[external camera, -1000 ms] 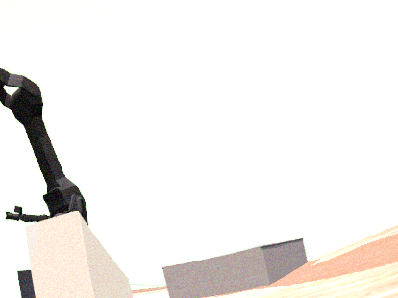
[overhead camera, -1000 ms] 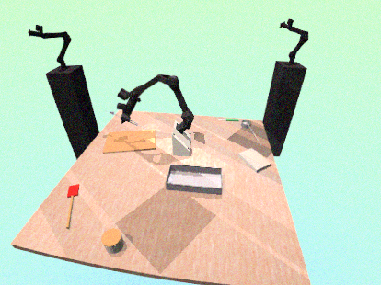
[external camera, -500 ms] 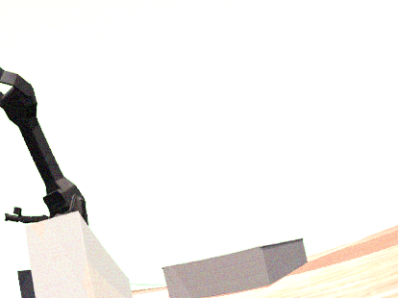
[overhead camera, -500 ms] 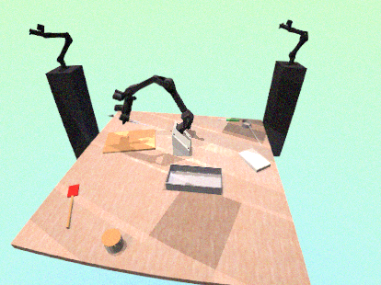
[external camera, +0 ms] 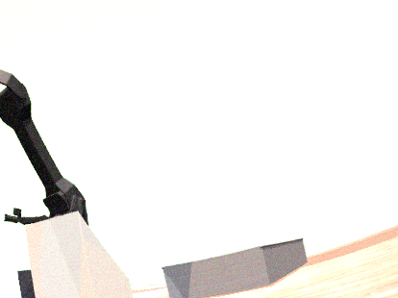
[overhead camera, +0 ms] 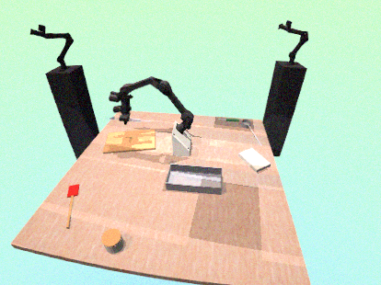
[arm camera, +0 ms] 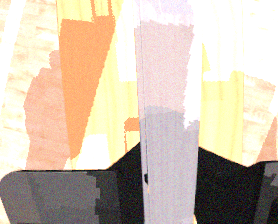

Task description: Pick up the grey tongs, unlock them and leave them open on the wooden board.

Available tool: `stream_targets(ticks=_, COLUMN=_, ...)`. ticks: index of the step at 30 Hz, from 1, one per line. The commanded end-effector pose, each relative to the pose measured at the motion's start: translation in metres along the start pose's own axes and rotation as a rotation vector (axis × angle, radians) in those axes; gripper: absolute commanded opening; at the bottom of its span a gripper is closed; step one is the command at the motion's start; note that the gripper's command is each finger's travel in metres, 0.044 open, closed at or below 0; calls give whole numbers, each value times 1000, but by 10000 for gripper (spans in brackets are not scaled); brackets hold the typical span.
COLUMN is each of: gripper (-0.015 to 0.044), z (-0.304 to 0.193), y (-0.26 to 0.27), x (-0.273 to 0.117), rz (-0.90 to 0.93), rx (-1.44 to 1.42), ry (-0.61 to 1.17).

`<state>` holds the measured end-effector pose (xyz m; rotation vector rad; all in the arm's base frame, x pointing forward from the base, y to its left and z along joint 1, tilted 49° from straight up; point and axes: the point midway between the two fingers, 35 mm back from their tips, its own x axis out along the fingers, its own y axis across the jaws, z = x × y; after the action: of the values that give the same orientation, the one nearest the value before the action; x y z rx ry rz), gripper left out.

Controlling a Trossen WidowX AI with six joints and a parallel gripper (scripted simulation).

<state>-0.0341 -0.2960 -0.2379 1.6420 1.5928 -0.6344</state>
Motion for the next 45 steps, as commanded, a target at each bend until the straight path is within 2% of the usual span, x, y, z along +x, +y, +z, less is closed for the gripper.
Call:
stream_targets(ticks=1, gripper=-150, z=0, y=0, x=-6, rz=-14, rx=-2, ry=44)
stream_targets(ticks=11, gripper=-150, z=-8, y=3, x=-10, rz=-24, rx=-10, ry=144)
stream_targets(ticks=22, gripper=-150, z=-8, y=3, x=-7, rz=-24, rx=-10, ry=141)
stream_targets(ticks=45, gripper=-150, z=-9, y=1, x=30, rz=-33, rx=-11, ry=103)
